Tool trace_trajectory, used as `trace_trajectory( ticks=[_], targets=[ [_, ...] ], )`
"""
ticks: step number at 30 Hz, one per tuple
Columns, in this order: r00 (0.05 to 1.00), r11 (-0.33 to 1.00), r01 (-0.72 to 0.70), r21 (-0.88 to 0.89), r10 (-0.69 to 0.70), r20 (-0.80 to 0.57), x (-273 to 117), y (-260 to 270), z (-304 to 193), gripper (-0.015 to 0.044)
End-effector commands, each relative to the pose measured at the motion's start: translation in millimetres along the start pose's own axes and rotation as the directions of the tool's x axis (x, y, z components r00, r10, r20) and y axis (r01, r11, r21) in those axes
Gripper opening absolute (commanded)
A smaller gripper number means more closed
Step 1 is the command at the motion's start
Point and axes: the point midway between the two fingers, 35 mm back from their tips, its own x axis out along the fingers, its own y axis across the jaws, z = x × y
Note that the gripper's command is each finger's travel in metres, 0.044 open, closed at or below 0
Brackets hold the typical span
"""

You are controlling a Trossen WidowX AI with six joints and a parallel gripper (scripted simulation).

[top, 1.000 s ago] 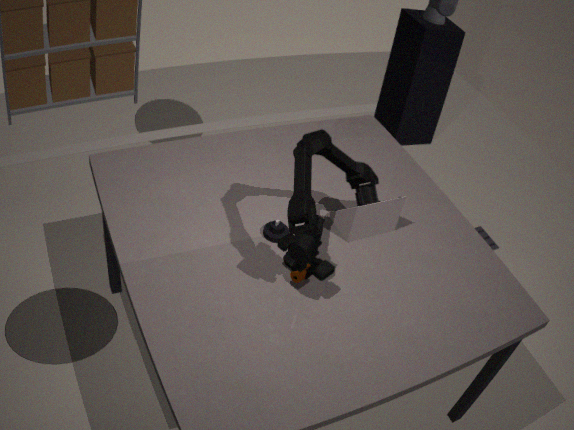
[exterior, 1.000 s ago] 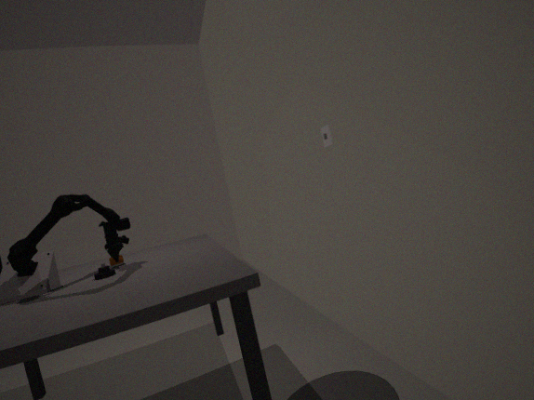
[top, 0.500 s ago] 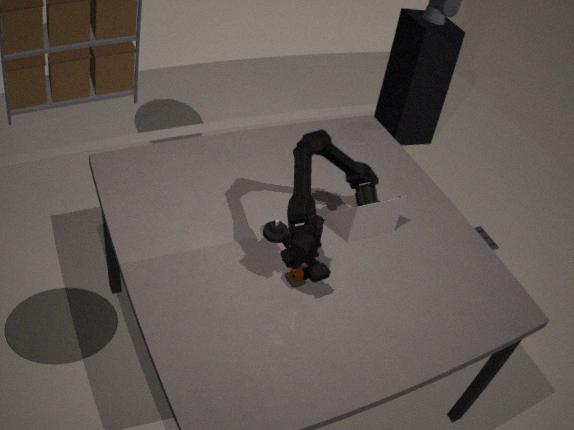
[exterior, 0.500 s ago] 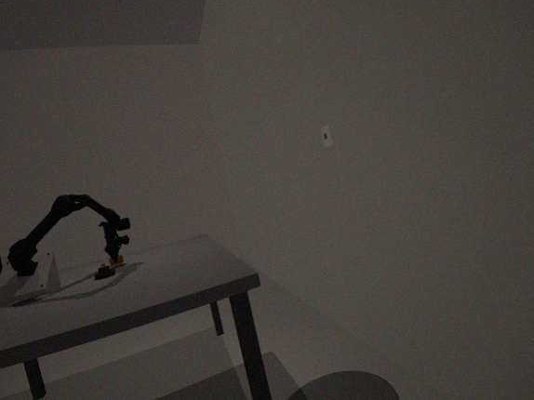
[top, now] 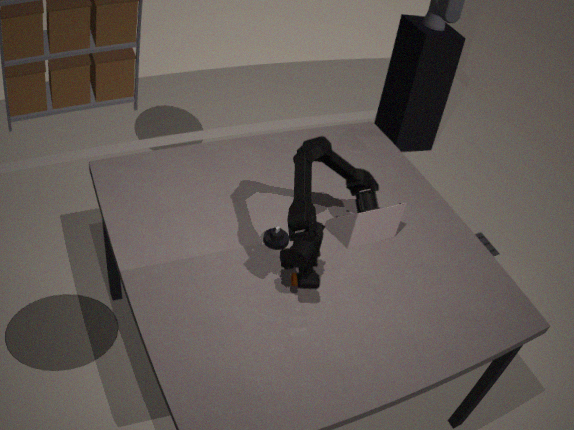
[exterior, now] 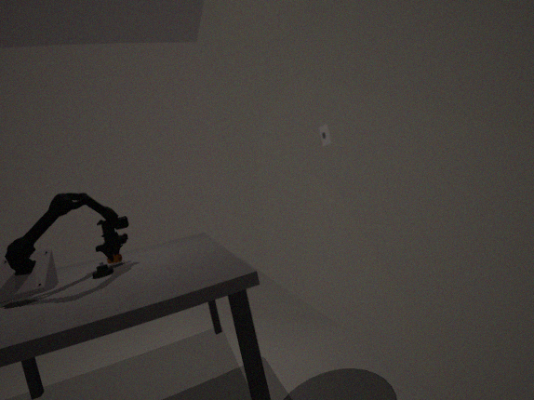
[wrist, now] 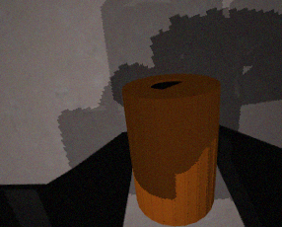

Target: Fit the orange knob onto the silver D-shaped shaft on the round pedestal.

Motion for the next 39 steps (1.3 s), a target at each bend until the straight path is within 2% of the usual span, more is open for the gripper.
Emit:
trace_trajectory(
  ticks=[1, 7, 18, 27, 39],
  targets=[
    [1.000, 0.997, -0.006, 0.074, 0.006, -0.001, -2.4, 0.5, 0.2, 0.0181],
    [1.000, 0.995, -0.006, 0.095, 0.006, -0.001, -2.4, 0.5, 0.2, 0.0181],
    [1.000, 0.900, -0.005, 0.437, 0.006, -0.001, -2.4, 0.5, 0.2, 0.0181],
    [1.000, 0.880, -0.005, 0.475, 0.006, -0.001, -2.4, 0.5, 0.2, 0.0181],
    [1.000, 0.629, -0.003, 0.778, 0.006, -0.001, -2.4, 0.5, 0.2, 0.0181]
  ],
)
